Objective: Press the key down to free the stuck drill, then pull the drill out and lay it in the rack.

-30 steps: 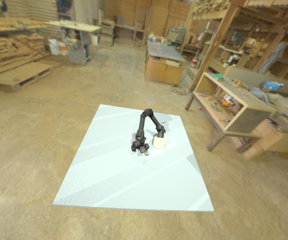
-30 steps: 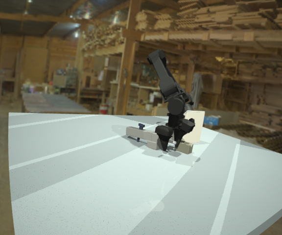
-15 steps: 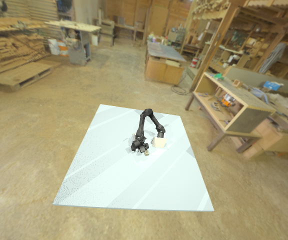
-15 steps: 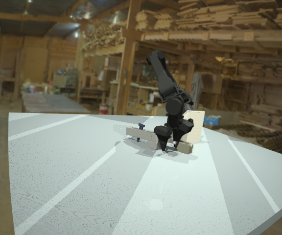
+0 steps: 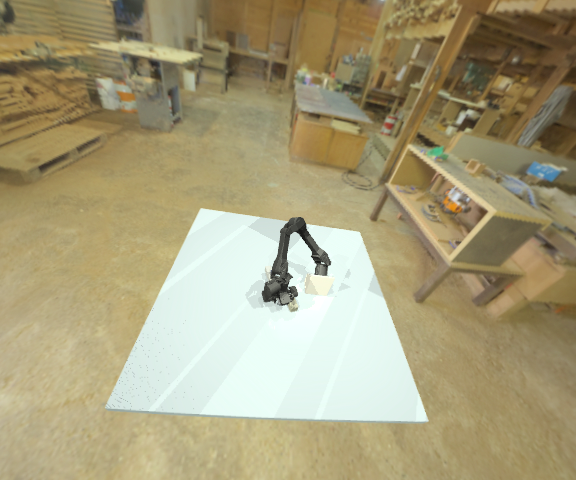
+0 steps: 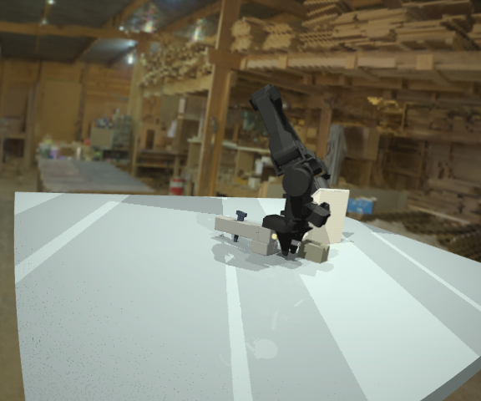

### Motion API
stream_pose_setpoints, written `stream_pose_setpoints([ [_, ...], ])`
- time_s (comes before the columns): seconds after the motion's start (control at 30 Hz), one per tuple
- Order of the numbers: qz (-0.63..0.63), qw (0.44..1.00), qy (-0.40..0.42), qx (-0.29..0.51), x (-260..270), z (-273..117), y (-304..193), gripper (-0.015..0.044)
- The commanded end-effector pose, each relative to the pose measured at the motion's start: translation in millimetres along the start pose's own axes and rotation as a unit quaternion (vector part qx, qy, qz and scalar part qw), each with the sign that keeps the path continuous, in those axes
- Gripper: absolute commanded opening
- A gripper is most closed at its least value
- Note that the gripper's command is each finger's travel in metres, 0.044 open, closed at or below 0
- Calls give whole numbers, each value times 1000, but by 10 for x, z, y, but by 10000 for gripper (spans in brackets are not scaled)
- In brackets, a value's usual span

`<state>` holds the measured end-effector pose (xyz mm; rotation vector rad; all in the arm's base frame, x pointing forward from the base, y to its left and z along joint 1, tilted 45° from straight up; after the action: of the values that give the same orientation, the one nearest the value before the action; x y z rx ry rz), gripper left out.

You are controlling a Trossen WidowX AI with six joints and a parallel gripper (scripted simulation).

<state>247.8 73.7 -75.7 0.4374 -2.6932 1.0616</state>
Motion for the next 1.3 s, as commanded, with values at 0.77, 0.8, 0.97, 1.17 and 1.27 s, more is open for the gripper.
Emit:
stream_pose_setpoints([
  [0.77, -1, 1000, 0, 1, 9, -46, 2, 0],
  [0.8, -1, 1000, 0, 1, 9, -44, 7, 0],
  [0.97, -1, 1000, 0, 1, 4, -32, 62, 0],
  [1.17, -1, 1000, 0, 1, -3, -33, 125, 0],
  [1.27, -1, 1000, 0, 0, -8, -34, 165, 0],
])
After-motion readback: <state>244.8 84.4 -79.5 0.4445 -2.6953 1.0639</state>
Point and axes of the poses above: the point midway between the two fingers, 35 mm back from their tips, its own z axis out along the fingers, its own x axis across the jaws, y = z × x, the point moved 10 cm from there along -z, back along the fingers, and after that the axes turned 10 degrees about -z, right-handed, at the moved point
